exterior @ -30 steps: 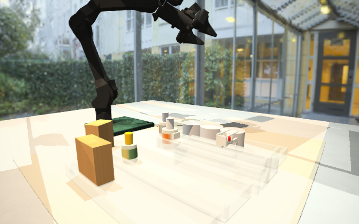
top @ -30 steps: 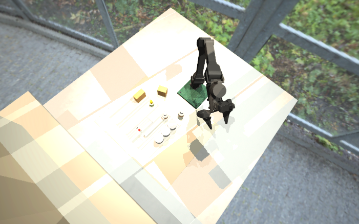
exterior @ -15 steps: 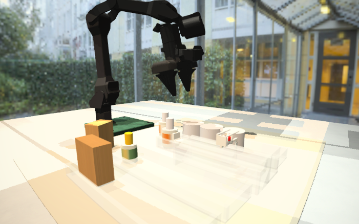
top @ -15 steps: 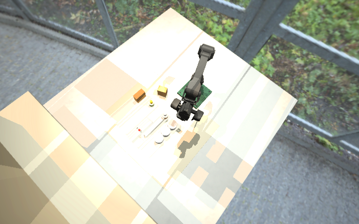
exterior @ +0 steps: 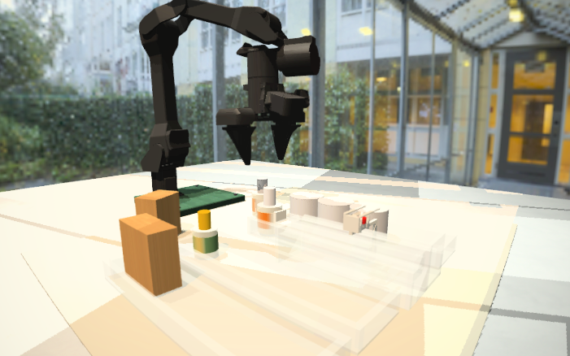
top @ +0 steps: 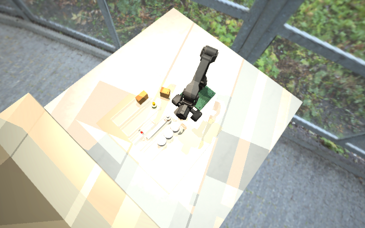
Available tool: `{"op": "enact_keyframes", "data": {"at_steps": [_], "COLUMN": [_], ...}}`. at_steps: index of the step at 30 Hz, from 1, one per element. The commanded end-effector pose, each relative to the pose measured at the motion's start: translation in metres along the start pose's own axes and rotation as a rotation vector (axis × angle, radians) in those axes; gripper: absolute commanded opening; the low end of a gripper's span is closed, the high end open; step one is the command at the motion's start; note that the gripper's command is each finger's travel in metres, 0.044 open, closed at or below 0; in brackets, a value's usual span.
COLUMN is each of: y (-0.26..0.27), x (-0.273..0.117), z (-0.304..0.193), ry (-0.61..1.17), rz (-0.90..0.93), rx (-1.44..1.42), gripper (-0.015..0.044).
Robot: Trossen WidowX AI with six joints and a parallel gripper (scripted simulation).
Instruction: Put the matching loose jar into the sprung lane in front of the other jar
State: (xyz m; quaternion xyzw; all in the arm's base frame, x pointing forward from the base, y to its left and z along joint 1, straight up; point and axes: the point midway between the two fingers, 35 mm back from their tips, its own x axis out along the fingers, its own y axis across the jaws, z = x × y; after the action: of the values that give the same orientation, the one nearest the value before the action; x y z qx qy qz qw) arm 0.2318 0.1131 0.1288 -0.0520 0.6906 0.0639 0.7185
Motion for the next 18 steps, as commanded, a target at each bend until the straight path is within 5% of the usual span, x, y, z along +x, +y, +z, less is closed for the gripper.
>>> {"op": "enact_keyframes", "data": {"at_steps": [1,18], "y": [-0.002,-0.003], "x": [0.026,0.048], "z": [-0.003,-0.005], "ry": [0.014,0.014], "rz": [-0.008,-0.008], "rx": [0.01,0.01], "gripper": [0.044,0.044]}}
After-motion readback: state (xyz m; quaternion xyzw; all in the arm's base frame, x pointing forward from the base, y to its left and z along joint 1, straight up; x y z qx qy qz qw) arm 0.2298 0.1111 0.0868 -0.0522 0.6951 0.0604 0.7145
